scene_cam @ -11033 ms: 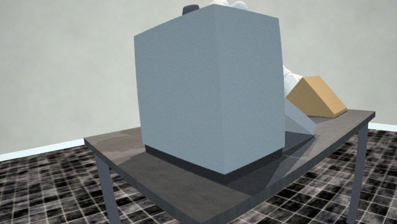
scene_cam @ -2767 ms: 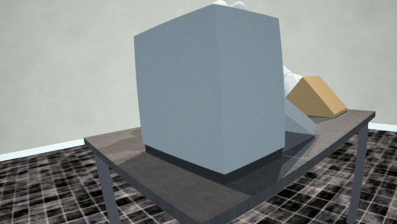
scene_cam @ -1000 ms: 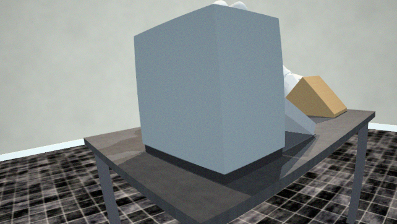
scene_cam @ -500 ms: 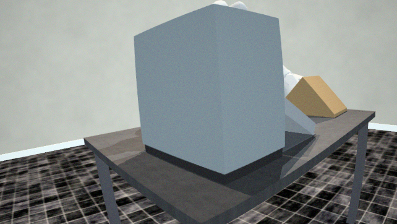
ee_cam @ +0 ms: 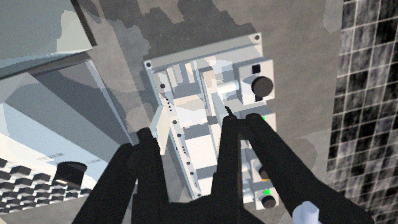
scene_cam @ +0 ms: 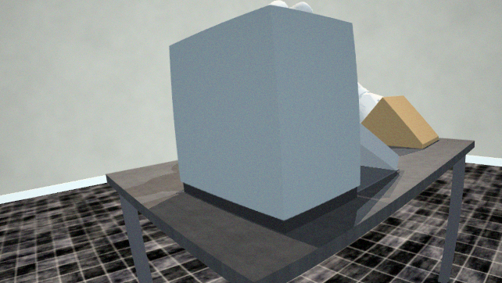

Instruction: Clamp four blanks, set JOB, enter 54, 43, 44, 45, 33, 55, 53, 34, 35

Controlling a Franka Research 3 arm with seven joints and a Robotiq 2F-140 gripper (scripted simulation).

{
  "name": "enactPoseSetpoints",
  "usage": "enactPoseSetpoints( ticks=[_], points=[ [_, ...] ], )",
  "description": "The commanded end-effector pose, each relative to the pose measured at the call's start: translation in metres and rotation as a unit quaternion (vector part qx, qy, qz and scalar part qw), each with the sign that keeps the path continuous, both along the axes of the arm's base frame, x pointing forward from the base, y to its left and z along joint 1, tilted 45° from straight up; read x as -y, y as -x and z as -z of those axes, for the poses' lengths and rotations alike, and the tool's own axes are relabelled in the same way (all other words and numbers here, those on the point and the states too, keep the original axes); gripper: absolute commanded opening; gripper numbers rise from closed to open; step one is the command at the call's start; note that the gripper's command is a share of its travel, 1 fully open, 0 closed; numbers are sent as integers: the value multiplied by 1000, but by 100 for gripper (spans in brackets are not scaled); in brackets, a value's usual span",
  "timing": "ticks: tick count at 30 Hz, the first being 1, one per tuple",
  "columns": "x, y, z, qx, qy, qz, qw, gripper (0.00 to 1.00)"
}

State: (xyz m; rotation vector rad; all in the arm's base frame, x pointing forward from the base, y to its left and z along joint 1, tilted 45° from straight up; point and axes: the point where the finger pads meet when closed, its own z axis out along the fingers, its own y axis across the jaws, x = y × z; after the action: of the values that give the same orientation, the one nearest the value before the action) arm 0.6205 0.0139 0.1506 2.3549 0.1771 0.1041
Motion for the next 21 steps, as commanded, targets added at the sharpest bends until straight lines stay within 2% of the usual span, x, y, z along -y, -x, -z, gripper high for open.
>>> enactPoseSetpoints(
  ticks=[1, 9, 21],
  points=[
    [-1, -1, 1, 2, -2, 0, 1000, 40],
    [-6, 0, -4, 2, -2, 0, 1000, 40],
    [-28, 4, -26, 2, -2, 0, 1000, 40]
  ],
)
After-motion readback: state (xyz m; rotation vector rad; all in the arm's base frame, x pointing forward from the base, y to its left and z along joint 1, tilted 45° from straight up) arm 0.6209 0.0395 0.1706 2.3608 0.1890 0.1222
